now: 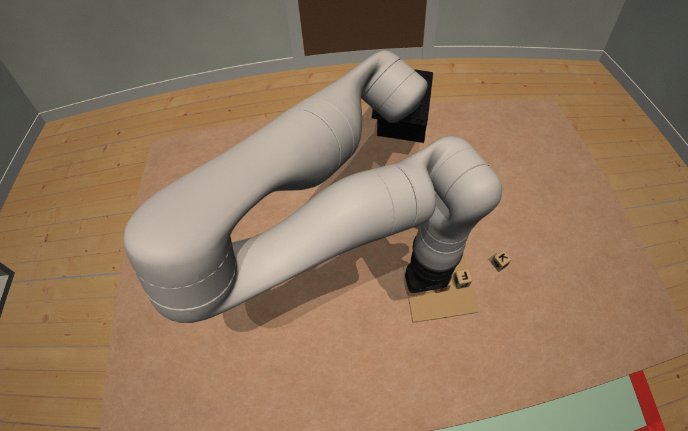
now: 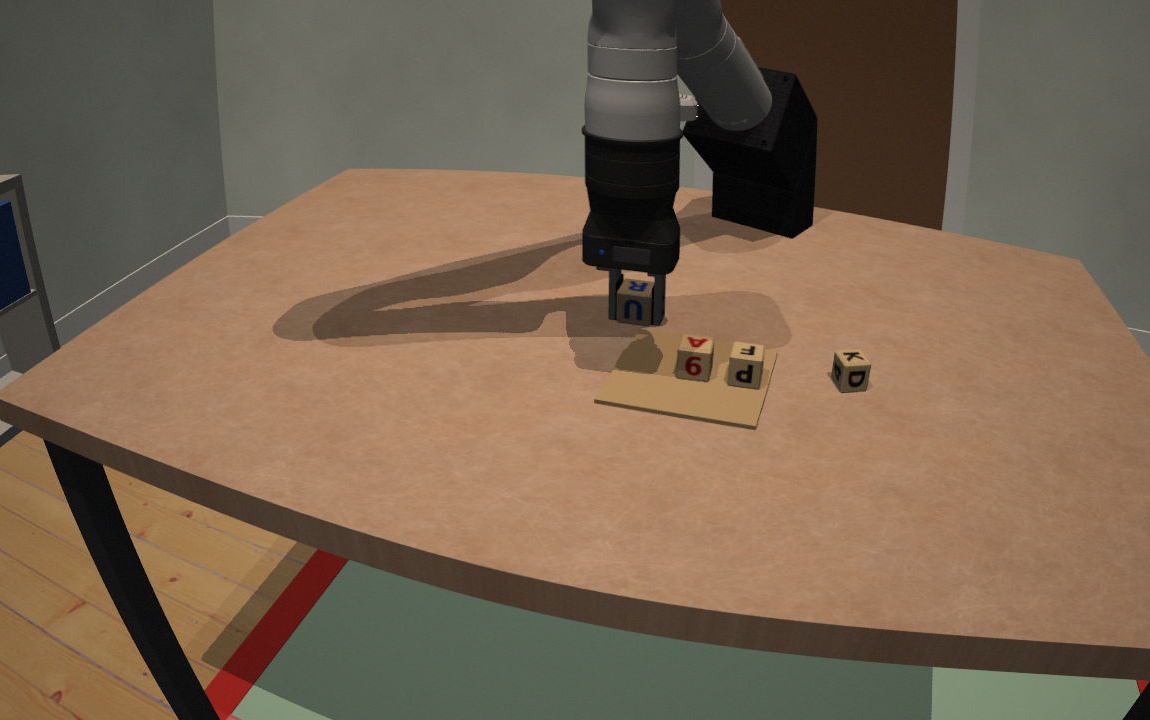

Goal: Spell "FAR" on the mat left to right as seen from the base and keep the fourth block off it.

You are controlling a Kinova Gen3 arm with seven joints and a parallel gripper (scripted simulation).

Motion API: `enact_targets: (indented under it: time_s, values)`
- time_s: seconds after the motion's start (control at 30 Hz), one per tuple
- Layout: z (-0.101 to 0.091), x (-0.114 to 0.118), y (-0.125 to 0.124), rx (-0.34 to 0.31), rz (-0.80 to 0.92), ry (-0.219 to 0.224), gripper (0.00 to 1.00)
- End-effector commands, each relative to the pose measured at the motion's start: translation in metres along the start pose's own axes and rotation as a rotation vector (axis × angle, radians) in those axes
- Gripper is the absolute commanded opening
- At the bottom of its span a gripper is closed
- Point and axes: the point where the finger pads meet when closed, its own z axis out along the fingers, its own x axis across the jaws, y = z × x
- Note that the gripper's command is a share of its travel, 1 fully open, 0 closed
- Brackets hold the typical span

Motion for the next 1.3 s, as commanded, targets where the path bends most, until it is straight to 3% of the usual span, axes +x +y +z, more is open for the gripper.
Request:
enact_targets:
  time_s: [0.0, 0.43, 1.27]
  values:
    - [0.003, 0.005, 0.001, -0.008, -0.012, 0.014, 0.57]
    - [0.040, 0.006, 0.001, -0.004, -0.002, 0.012, 0.57]
    - [0.042, 0.006, 0.001, -0.004, -0.001, 0.012, 0.57]
